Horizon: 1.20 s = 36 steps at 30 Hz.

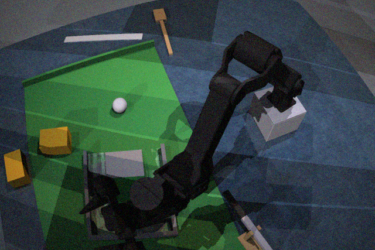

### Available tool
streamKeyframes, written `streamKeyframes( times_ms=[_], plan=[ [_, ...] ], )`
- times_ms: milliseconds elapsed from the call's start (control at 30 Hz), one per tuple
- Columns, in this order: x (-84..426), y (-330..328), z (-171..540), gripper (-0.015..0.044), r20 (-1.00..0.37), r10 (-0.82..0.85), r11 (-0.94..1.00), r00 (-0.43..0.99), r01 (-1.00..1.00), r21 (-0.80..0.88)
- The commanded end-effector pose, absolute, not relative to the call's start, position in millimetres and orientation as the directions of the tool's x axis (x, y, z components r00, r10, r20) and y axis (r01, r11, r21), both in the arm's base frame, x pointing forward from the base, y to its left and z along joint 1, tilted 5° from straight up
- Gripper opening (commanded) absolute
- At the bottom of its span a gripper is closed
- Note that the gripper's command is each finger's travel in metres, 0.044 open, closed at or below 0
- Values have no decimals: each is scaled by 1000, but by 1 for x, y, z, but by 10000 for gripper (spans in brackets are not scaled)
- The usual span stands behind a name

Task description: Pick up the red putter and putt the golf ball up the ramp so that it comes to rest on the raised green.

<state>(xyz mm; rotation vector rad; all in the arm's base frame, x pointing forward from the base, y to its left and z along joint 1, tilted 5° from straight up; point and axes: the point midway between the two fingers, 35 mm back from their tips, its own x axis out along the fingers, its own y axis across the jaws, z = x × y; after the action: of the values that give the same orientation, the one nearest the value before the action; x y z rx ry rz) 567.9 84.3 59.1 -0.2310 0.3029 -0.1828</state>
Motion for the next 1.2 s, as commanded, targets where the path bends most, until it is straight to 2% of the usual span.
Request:
streamKeyframes(
  times_ms=[0,167,300,433,600,800,1167],
  plan=[
    [567,85,59,426,-281,-207,956,937,133,-260],
    [536,111,45,440,-482,-86,889,872,-151,-431],
    [495,130,33,440,-657,11,759,754,-434,-486],
    [442,143,26,440,-804,87,578,588,-687,-440],
    [365,152,25,440,-932,153,311,330,-911,-271],
    [282,153,37,440,-981,189,28,31,-999,-26],
    [279,154,34,440,-982,191,13,14,-1000,-11]
  ],
)
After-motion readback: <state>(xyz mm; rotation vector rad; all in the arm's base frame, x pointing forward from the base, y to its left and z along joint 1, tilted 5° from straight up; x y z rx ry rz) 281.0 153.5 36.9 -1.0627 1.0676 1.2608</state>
